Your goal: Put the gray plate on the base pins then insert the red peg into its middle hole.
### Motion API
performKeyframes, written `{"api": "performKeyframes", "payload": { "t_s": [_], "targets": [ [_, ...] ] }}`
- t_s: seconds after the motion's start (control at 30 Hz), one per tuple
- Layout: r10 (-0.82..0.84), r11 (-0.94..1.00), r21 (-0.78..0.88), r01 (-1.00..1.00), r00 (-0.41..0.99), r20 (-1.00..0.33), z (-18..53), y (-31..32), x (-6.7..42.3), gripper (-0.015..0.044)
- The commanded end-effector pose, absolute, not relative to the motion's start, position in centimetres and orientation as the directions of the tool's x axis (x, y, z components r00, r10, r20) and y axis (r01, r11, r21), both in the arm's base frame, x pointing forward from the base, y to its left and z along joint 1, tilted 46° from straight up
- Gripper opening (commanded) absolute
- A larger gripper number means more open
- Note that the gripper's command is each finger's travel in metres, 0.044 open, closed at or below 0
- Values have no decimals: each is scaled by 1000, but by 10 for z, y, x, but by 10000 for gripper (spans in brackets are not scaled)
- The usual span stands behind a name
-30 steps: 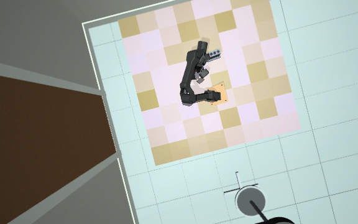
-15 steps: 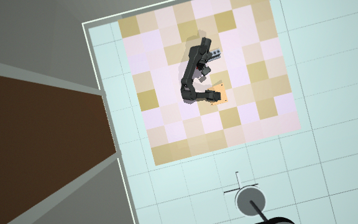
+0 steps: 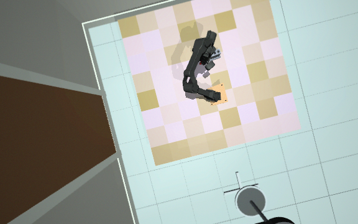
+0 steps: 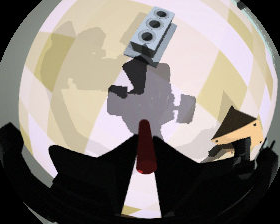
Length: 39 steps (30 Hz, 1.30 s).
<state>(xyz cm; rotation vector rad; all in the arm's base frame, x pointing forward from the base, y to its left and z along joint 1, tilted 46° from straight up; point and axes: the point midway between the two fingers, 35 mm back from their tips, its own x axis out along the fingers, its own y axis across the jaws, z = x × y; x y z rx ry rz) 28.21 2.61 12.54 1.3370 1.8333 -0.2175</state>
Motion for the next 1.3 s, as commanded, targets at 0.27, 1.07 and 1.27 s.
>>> {"api": "performKeyframes", "payload": {
  "t_s": [0.27,1.07,1.27],
  "targets": [
    [700,427,323,845,-83,-710,105,4,309,0],
    [699,446,323,835,-99,-708,55,-36,347,0],
    [699,450,324,832,-103,-707,40,-46,355,0]
  ]
}}
